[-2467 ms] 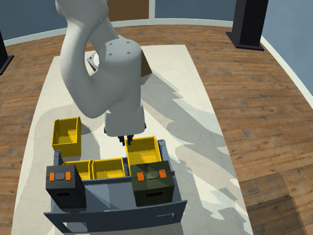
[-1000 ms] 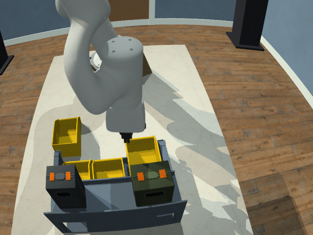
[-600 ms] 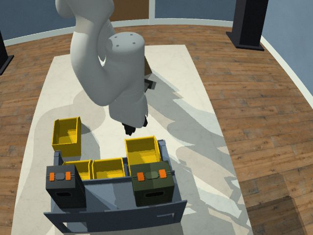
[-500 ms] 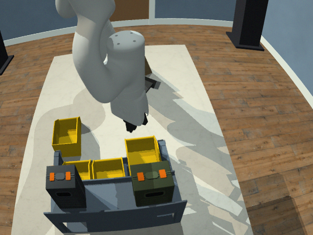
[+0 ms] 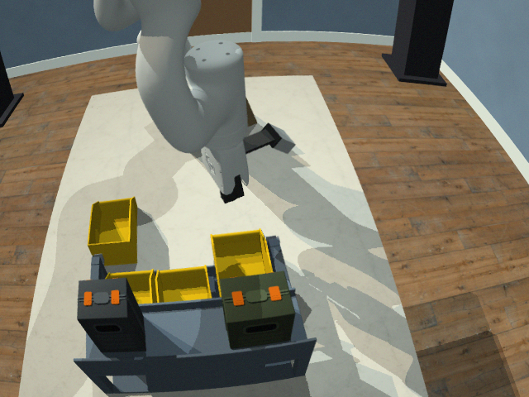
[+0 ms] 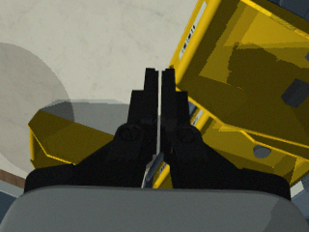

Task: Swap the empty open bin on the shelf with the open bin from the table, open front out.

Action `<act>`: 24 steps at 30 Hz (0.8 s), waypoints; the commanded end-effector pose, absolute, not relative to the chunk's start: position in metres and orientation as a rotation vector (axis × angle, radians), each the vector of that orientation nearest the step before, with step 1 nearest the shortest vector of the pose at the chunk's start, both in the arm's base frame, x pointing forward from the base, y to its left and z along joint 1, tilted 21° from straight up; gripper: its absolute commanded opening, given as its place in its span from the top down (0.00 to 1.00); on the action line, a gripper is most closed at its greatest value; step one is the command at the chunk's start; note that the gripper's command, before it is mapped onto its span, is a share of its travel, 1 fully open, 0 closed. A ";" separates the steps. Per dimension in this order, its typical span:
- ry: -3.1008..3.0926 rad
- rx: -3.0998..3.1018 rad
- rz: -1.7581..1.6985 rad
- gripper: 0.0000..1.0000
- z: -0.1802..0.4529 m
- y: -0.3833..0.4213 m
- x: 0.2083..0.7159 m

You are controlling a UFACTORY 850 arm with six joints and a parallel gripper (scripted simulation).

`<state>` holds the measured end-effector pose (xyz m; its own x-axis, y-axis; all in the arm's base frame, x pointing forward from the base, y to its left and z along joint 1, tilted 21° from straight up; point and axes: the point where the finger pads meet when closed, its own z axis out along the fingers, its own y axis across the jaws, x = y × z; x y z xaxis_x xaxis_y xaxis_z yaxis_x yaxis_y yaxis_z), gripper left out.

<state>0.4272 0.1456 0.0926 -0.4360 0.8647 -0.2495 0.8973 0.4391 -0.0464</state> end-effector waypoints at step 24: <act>2.113 1.820 -0.127 1.00 0.087 0.149 0.411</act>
